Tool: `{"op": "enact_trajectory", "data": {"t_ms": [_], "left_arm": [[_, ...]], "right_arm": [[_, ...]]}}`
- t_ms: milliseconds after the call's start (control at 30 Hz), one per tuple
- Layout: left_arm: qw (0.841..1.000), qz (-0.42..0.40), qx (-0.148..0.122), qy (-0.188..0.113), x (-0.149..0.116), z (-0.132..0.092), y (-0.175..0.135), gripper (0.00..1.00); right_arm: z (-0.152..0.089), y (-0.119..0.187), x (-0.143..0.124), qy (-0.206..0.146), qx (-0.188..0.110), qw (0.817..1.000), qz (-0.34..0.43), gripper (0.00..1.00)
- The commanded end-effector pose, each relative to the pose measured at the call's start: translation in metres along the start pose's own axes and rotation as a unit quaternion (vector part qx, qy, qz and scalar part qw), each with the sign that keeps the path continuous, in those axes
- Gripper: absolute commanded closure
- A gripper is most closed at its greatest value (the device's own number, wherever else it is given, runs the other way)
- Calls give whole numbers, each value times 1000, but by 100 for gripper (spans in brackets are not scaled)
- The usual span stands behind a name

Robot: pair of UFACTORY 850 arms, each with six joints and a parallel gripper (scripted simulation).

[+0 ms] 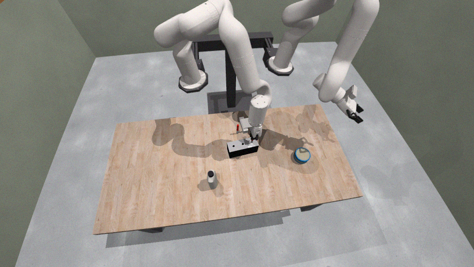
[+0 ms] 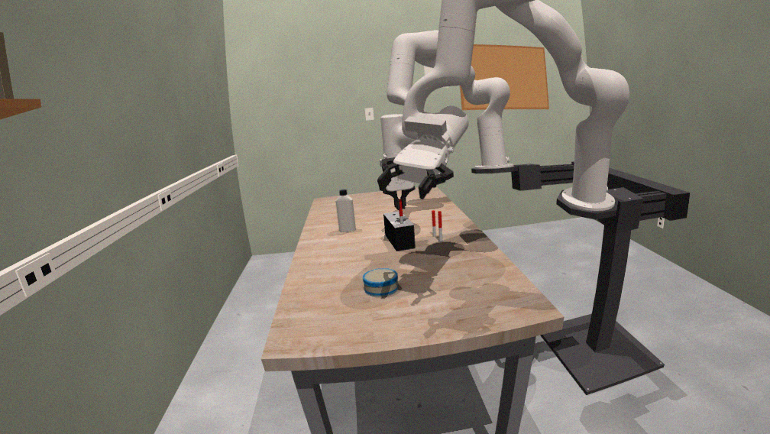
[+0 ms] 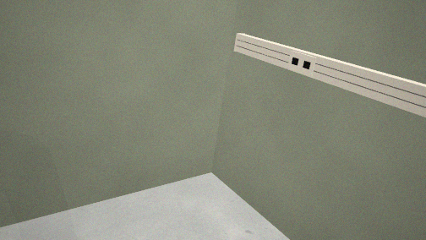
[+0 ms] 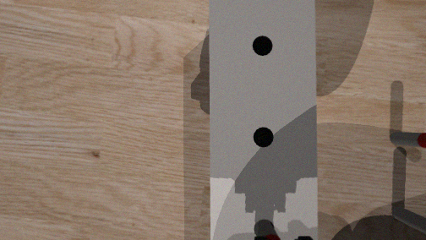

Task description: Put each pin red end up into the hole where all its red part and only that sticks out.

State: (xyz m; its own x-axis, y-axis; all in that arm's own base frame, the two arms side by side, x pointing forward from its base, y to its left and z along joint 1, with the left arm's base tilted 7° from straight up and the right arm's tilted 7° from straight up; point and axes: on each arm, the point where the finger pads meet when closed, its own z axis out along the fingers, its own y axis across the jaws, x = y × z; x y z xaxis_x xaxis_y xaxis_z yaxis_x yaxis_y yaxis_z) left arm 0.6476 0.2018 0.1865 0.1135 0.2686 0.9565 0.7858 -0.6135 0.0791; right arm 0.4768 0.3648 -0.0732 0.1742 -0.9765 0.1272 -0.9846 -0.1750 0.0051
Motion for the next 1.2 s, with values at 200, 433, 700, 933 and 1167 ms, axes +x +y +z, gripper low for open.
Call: {"op": "enact_trajectory", "data": {"t_ms": [200,433,700,933,1167], "left_arm": [[1000,-1,0,1,1,0,1,0],[1000,-1,0,1,1,0,1,0],[1000,-1,0,1,1,0,1,0],[1000,-1,0,1,1,0,1,0],[1000,-1,0,1,1,0,1,0]], "right_arm": [[-1,0,-1,-1,1,1000,0,100],[-1,0,-1,-1,1,1000,0,100],[2,0,-1,-1,1,1000,0,100],[3,0,0,-1,1,1000,0,100],[3,0,0,-1,1,1000,0,100]]}}
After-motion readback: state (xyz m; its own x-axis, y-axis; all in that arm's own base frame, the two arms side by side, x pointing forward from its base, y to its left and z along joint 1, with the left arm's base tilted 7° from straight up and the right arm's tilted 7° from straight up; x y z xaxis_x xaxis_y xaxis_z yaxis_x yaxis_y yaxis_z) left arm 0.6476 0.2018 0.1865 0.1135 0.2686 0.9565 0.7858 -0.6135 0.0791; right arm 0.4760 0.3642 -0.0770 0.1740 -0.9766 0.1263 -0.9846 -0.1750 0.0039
